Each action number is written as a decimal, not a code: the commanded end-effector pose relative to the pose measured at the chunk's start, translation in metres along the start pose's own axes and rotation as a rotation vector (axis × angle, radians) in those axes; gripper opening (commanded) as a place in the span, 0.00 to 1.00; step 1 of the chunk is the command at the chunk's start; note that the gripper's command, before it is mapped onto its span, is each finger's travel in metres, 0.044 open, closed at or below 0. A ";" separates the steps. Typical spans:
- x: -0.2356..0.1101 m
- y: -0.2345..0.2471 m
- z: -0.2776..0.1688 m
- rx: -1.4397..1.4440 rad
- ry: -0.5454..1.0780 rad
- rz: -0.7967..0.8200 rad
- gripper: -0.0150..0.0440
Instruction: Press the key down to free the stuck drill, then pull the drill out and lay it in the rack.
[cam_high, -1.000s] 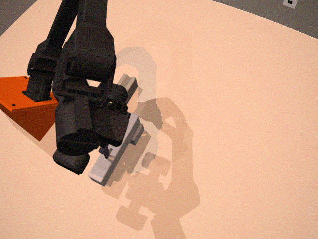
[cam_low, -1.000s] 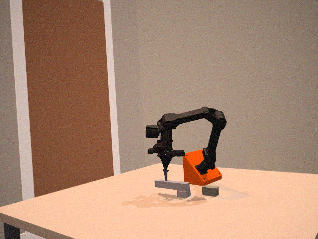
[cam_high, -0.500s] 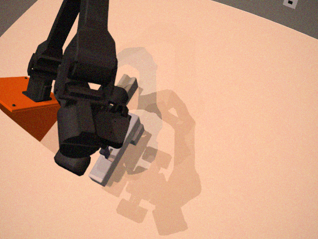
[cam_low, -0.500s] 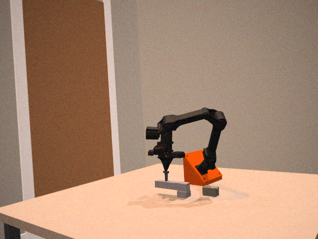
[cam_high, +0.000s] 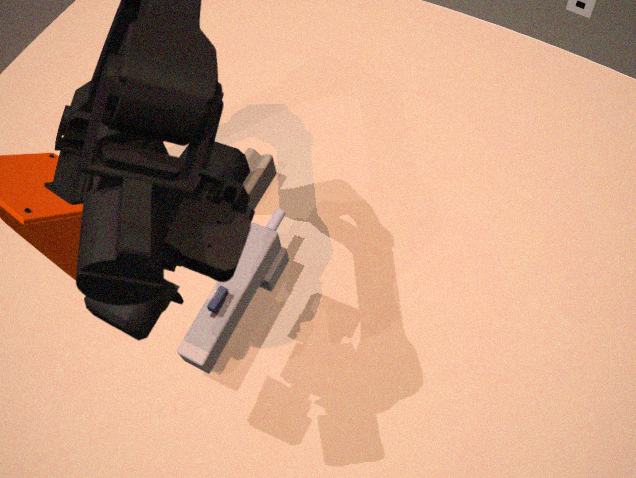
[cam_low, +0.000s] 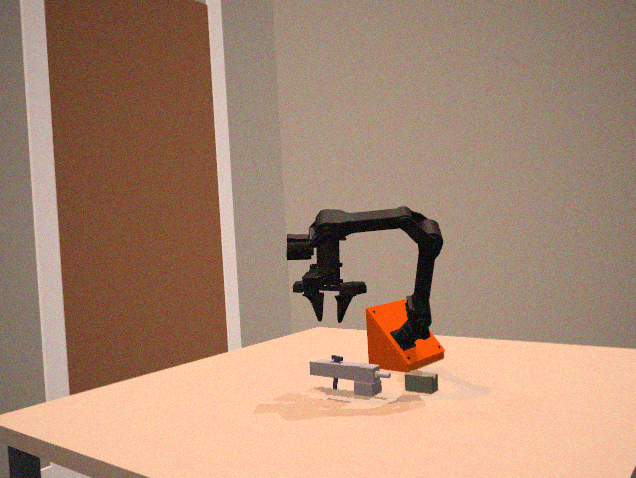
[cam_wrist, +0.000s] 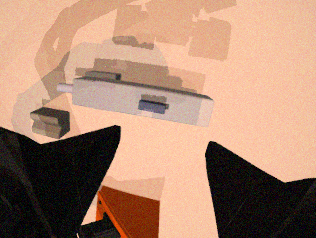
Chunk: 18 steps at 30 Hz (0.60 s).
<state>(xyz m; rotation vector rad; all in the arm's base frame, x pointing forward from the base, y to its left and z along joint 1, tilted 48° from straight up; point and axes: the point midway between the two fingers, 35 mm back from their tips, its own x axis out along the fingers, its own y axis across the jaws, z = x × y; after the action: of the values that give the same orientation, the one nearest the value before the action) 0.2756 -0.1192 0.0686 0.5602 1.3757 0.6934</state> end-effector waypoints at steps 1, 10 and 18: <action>0.010 0.010 0.004 -0.089 0.009 0.001 0.88; 0.086 0.142 0.006 -1.329 0.011 0.017 1.00; 0.100 0.166 -0.004 -1.570 -0.001 0.038 1.00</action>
<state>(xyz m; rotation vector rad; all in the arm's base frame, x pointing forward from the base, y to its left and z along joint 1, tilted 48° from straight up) 0.2606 0.0635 0.1198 -0.6317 0.5258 1.4886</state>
